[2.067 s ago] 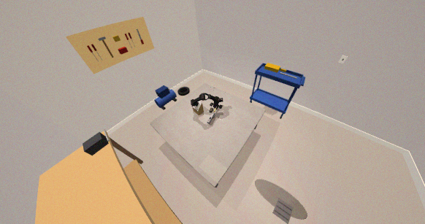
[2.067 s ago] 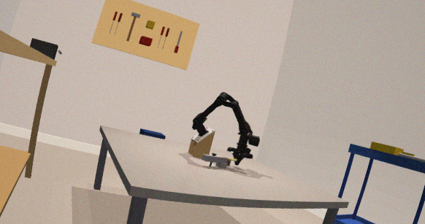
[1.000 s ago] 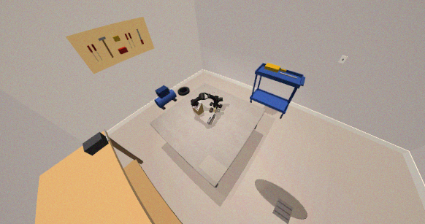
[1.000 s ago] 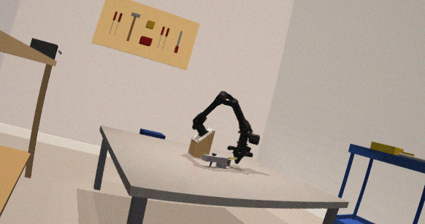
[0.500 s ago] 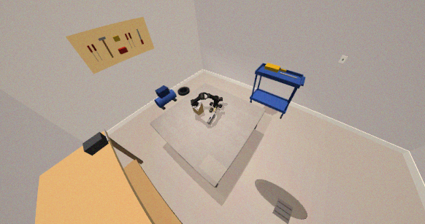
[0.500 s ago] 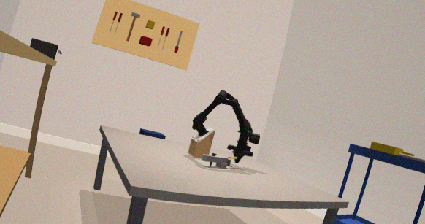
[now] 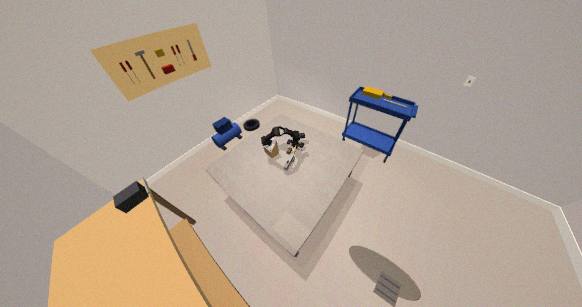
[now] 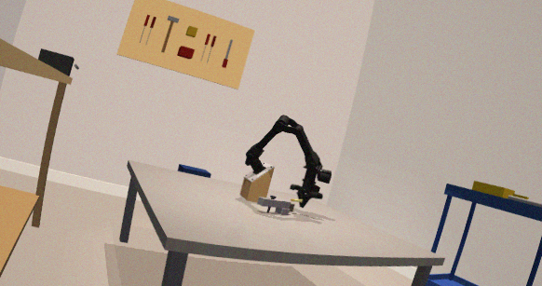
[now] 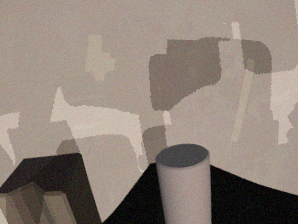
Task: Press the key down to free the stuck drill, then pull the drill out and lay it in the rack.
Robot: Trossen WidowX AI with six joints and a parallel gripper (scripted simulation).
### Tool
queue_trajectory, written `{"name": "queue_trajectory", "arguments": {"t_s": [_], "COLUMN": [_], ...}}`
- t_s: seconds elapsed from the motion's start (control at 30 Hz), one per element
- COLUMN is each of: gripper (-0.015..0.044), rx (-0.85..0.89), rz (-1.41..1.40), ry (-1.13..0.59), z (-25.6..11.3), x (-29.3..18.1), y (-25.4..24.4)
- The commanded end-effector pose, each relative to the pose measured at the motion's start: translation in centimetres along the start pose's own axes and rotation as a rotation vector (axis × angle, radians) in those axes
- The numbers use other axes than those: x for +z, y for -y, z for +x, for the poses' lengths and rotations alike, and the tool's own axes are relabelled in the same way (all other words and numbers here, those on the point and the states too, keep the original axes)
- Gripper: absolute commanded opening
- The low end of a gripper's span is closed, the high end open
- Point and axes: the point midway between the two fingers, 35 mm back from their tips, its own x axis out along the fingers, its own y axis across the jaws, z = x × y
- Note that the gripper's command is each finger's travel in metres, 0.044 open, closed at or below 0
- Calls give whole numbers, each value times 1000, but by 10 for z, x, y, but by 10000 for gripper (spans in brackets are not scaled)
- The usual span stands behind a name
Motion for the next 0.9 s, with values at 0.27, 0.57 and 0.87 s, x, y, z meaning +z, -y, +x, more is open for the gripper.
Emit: {"name": "queue_trajectory", "arguments": {"t_s": [0.27,0.57,0.87], "gripper": [0,0,0], "rx": [-2,-2,-2], "rz": [8,8,8], "ry": [7,7,7], "z": [-5,-7,-9], "x": [0,-1,-1], "y": [1,1,1]}}
